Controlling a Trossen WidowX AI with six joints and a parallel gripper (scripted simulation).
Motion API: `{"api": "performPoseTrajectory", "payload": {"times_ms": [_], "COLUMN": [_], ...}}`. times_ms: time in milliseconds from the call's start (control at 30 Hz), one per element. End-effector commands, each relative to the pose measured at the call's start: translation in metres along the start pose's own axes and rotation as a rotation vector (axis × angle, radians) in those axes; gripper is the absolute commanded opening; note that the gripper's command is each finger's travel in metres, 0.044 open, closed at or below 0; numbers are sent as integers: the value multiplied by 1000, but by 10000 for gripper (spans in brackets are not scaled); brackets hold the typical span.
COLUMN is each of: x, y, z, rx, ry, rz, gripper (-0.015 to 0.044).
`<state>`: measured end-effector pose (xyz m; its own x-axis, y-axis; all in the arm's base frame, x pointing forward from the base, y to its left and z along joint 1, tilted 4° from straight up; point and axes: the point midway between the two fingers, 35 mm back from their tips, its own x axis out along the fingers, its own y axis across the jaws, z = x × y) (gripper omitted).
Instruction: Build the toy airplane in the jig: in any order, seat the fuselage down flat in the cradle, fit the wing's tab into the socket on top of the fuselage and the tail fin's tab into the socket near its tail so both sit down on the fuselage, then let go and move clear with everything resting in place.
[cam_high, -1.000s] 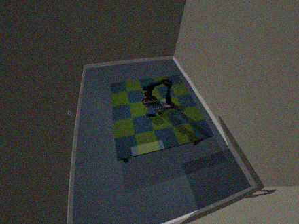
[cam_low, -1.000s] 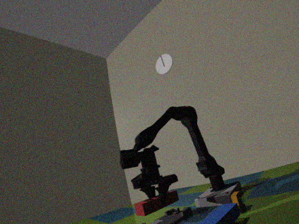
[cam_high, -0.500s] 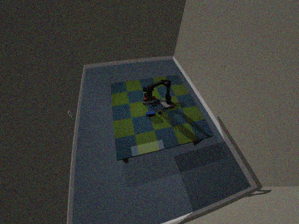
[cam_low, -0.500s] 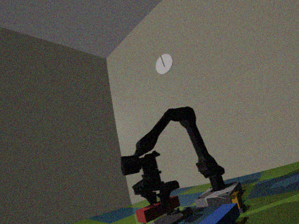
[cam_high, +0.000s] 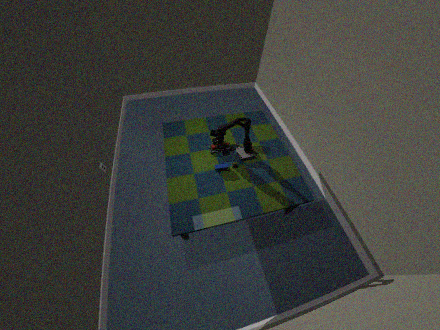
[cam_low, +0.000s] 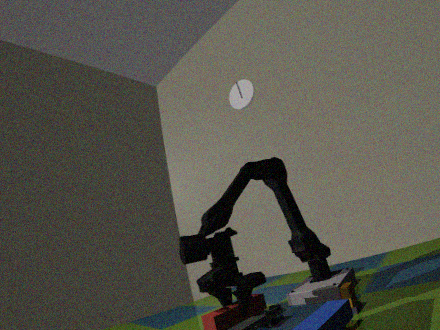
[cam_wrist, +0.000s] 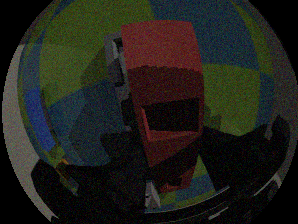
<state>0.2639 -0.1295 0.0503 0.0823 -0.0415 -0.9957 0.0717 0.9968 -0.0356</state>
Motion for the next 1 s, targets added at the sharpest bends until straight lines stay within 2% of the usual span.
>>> {"api": "performPoseTrajectory", "payload": {"times_ms": [0,133,633,667,967], "x": [0,0,0,0,-3], "y": [0,0,0,0,0], "z": [0,0,0,0,0], "rx": [0,0,0,0,0], "ry": [0,0,0,0,0], "rz": [0,0,0,0,0], "gripper": [135,30,424,440,440]}}
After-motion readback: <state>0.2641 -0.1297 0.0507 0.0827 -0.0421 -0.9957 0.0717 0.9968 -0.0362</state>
